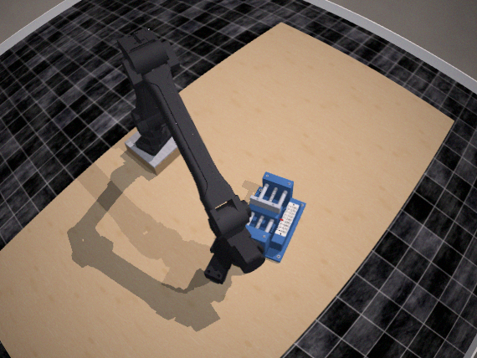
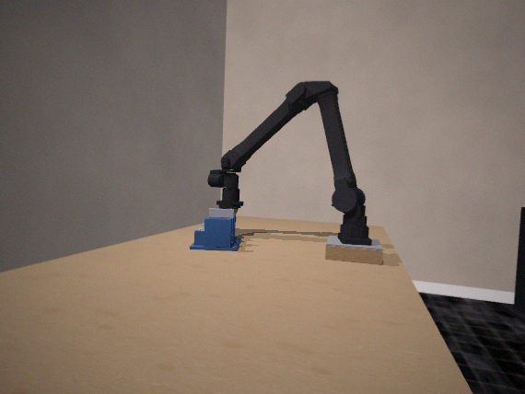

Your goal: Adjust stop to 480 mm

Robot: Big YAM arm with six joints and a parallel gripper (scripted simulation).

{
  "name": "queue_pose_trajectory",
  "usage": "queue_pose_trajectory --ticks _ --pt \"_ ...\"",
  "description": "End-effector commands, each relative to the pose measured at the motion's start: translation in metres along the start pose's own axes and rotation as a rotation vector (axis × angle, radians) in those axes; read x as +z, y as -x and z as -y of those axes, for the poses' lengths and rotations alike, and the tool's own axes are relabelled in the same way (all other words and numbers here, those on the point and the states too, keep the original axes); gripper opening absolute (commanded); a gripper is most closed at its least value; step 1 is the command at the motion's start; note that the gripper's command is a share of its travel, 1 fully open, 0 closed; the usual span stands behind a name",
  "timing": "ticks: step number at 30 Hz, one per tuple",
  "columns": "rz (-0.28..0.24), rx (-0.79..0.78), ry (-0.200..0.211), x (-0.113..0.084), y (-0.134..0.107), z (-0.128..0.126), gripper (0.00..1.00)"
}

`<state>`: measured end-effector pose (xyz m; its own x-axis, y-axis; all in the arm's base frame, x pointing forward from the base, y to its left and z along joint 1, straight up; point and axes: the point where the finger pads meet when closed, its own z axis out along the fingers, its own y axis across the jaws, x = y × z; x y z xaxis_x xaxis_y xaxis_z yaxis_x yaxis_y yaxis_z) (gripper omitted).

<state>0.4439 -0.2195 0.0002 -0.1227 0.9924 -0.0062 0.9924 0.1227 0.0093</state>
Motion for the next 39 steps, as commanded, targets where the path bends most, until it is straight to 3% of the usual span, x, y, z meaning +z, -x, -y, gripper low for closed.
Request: queue_pose_trajectory --ticks 1,25,39 --pt "0.021 0.0 0.027 -0.007 0.008 -0.027 0.06" --pt "0.025 0.0 0.042 -0.01 0.008 -0.061 0.06" --pt "0.021 0.0 0.039 -0.015 0.007 -0.067 0.06"
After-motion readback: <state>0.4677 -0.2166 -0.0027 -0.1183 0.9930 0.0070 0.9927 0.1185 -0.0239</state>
